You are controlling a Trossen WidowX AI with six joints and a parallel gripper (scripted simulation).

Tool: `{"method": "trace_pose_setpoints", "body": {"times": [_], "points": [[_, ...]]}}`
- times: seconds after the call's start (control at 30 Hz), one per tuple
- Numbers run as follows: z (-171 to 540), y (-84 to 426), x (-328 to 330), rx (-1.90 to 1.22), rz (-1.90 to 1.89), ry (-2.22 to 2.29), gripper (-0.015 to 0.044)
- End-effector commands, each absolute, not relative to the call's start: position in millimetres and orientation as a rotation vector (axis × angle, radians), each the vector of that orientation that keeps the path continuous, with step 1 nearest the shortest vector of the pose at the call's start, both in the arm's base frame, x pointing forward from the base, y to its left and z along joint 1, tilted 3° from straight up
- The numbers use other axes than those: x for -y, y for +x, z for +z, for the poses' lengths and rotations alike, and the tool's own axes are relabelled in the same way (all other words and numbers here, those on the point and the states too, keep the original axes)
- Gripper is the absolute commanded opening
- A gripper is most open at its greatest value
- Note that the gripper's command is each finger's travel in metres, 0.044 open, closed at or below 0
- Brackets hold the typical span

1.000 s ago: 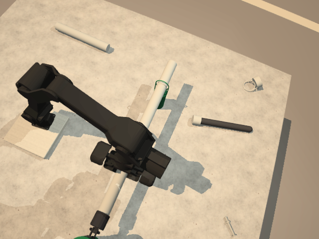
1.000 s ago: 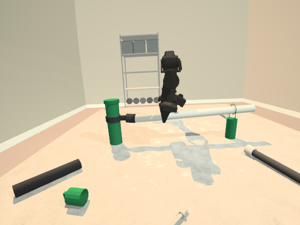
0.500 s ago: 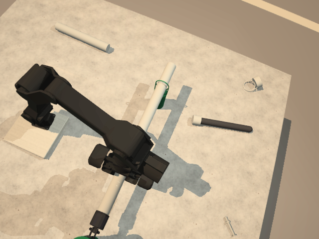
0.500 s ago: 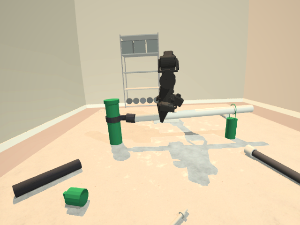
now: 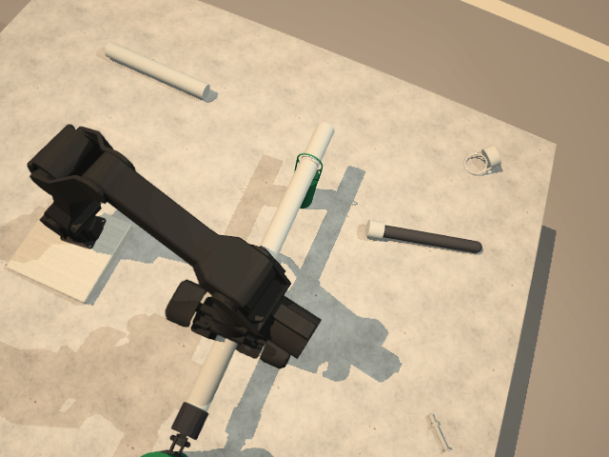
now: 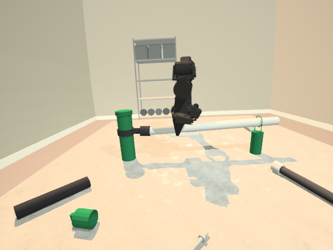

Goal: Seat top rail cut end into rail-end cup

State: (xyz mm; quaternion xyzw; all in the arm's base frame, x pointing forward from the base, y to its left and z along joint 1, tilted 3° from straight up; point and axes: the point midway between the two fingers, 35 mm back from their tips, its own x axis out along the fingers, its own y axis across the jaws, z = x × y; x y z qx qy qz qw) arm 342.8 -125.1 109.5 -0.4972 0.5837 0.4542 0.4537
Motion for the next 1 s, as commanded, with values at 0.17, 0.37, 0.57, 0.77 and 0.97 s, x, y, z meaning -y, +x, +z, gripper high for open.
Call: {"method": "trace_pose_setpoints", "body": {"times": [0.17, 0.37, 0.57, 0.77, 0.97], "points": [[115.2, 342.1, 138.4, -1.452, 1.103, -1.244, 0.0000], [115.6, 342.0, 142.3, -1.453, 1.103, -1.244, 0.0000], [116.2, 341.7, 146.1, -1.453, 1.102, -1.244, 0.0000], [111.8, 340.8, 140.0, -1.444, 1.123, -1.232, 0.0000], [111.8, 340.8, 140.0, -1.444, 1.123, -1.232, 0.0000]]}}
